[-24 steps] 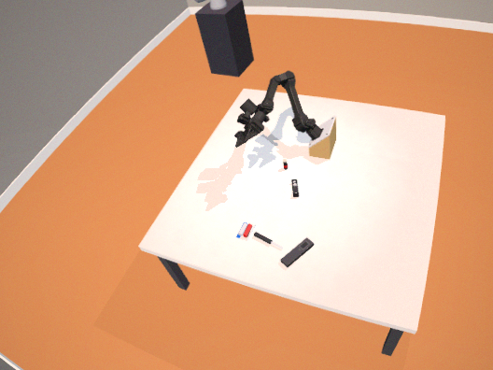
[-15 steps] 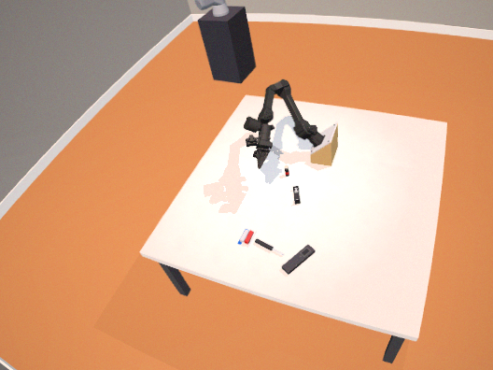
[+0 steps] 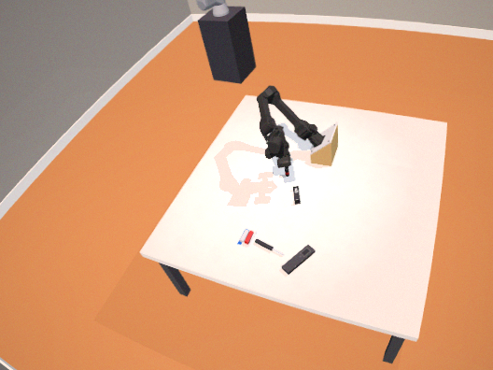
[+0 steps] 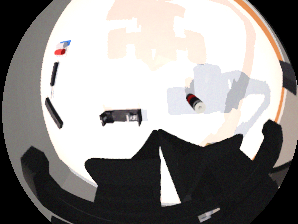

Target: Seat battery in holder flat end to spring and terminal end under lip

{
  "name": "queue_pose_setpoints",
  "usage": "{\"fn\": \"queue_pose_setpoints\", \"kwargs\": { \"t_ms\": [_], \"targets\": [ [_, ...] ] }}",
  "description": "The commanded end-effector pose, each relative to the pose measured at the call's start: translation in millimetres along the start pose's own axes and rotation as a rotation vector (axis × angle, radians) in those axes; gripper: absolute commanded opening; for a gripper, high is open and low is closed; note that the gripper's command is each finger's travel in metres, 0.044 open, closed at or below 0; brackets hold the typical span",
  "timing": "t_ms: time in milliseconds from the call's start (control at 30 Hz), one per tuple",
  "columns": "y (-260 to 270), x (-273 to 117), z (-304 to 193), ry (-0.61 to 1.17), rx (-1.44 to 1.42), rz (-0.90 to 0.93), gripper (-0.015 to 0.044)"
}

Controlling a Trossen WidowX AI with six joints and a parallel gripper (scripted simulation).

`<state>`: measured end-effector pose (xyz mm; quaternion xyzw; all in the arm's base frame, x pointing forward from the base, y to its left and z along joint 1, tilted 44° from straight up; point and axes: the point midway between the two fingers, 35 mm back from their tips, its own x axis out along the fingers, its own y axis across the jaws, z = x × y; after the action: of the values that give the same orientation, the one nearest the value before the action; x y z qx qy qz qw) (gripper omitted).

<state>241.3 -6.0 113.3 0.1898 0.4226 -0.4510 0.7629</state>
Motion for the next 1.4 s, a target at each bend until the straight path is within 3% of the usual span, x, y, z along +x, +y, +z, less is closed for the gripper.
{"fn": "queue_pose_setpoints", "kwargs": {
  "t_ms": [0,267,633,1367],
  "targets": [
    [-18.2,-6.7,1.7,-0.103,0.015,-0.196,0.0],
    [-18.4,-1.8,2.1,-0.102,0.016,-0.195,0.0],
    [-33.9,70.1,10.5,-0.107,0.016,-0.196,0.0],
    [-62.4,64.1,12.7,-0.107,0.015,-0.197,0.0]
  ]
}}
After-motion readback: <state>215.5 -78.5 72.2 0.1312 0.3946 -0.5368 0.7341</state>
